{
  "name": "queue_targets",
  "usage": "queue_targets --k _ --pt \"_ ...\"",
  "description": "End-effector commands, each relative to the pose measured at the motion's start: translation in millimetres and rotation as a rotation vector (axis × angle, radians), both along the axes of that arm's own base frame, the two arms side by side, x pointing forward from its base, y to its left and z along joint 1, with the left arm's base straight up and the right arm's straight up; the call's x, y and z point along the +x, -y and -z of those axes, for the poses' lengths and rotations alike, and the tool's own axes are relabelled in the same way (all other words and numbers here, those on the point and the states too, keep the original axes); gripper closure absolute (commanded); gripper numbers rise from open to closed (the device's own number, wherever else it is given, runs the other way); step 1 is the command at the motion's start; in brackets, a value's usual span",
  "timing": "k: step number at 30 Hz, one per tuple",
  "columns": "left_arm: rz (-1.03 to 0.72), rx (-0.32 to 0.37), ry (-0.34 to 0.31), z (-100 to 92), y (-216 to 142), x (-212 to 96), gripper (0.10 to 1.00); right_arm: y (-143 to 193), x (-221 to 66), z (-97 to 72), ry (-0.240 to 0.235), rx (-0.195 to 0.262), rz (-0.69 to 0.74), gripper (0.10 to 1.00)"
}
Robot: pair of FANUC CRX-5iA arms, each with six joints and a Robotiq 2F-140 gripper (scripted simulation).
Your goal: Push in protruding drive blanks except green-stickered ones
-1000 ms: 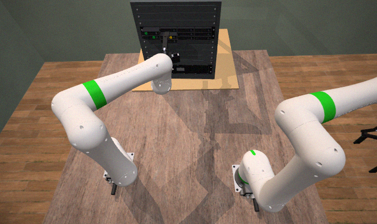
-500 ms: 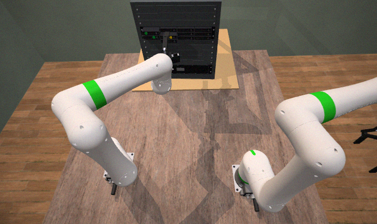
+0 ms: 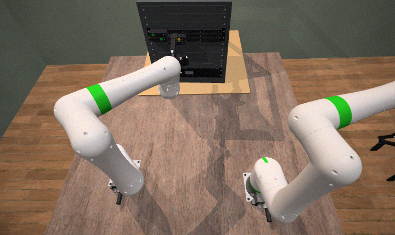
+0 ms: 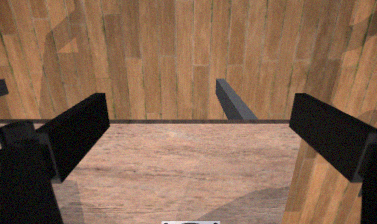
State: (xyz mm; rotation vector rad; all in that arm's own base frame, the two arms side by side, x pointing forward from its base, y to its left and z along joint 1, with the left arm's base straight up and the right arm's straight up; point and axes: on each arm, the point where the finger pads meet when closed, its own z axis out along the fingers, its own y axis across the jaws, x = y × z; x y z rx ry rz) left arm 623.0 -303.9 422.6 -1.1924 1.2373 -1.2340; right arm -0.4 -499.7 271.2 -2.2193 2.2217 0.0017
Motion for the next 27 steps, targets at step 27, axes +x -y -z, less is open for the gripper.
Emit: queue_targets --k 27 --pt "0.000 -0.001 0.002 -1.3 -3.5 0.2 0.098 0.3 -0.1 -0.8 0.000 -0.002 0.000 0.098"
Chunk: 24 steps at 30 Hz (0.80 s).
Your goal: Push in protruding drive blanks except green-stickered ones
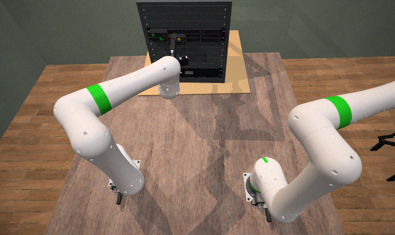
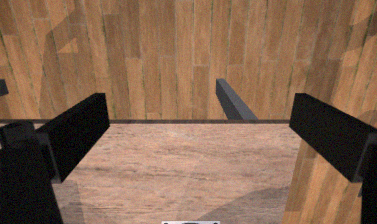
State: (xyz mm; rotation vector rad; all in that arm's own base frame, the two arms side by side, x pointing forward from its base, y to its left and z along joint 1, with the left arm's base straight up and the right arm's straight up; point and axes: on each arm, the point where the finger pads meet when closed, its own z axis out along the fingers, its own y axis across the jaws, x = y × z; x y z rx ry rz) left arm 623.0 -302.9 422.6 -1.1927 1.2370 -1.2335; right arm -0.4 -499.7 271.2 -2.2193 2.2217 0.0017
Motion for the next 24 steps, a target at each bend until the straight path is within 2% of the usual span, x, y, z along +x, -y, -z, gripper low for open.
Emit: queue_targets --k 1,6,18,24 --pt "0.001 -0.001 0.002 -1.4 -5 0 0.098 0 0 -0.8 0.000 -0.002 0.000 0.098" --pt "0.001 -0.001 0.002 -1.4 -16 1 0.098 0 0 -0.8 0.000 -0.002 0.000 0.098" --pt "0.001 -0.001 0.002 -1.4 -84 3 0.098 0 0 -0.8 0.000 -0.002 0.000 0.098" --pt "0.001 -0.001 0.002 -1.5 -100 4 0.098 0 0 -0.8 0.000 -0.002 0.000 0.098"
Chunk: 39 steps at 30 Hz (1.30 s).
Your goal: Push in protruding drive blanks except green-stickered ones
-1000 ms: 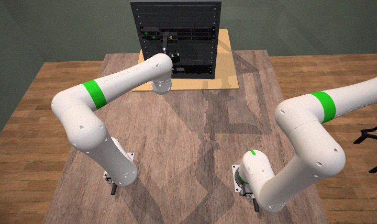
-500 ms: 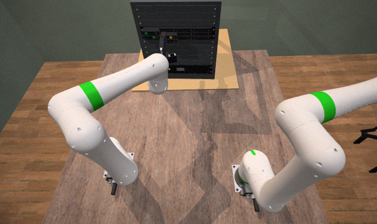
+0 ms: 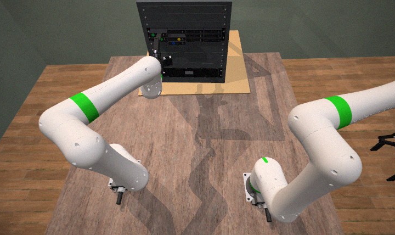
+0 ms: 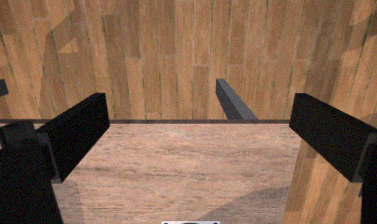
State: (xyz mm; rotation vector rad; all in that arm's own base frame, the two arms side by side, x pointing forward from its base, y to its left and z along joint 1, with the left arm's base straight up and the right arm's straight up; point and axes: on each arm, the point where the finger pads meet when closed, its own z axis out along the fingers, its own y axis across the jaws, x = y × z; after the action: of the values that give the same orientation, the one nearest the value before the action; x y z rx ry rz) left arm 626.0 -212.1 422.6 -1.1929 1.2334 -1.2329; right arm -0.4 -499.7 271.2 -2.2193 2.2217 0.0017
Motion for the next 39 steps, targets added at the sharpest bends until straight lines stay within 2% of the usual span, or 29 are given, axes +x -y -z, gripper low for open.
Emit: queue_targets --k 1,39 --pt "0.003 -0.001 0.000 -1.4 -11.4 0.8 0.098 0.3 -0.1 -0.8 0.000 -0.002 0.000 0.098" --pt "0.003 -0.001 0.000 -1.4 -17.6 1.0 0.098 0.3 -0.1 -0.8 0.000 -0.002 0.000 0.098"
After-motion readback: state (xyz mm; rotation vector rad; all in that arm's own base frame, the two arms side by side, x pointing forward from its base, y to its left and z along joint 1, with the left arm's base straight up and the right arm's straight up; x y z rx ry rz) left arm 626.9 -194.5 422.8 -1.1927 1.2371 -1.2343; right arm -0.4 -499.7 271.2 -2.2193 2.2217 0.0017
